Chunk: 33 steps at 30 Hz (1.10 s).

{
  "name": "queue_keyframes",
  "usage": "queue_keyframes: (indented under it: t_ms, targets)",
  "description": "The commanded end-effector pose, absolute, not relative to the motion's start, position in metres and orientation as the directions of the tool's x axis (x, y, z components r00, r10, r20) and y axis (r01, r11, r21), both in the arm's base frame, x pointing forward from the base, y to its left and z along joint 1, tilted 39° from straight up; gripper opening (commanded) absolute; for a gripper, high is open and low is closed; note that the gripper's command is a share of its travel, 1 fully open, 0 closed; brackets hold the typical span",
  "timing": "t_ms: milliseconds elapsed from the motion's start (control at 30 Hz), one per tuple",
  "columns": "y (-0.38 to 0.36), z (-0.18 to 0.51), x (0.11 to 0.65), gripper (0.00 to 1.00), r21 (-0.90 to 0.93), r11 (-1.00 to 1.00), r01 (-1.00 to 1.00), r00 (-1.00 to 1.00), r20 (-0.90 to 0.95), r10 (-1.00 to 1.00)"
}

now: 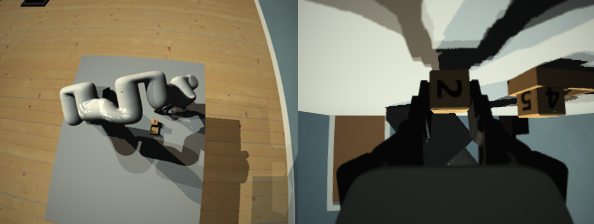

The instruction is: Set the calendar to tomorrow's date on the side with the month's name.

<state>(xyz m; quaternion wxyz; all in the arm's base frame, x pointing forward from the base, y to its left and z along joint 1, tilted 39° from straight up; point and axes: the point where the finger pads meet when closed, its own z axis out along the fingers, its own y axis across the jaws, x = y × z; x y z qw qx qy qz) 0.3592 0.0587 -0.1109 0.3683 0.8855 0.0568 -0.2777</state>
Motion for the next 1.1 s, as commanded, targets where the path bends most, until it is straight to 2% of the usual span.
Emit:
queue_keyframes:
  t_ms: [0, 1067]
  targets:
    - [0.0599, -0.1102, 0.3604, 0.29, 0.62, -0.723, 0.304, 0.841, -0.531, -0.102]
    - [0.0568, -0.1141, 0.361, 0.29, 0.62, -0.723, 0.304, 0.841, -0.531, -0.102]
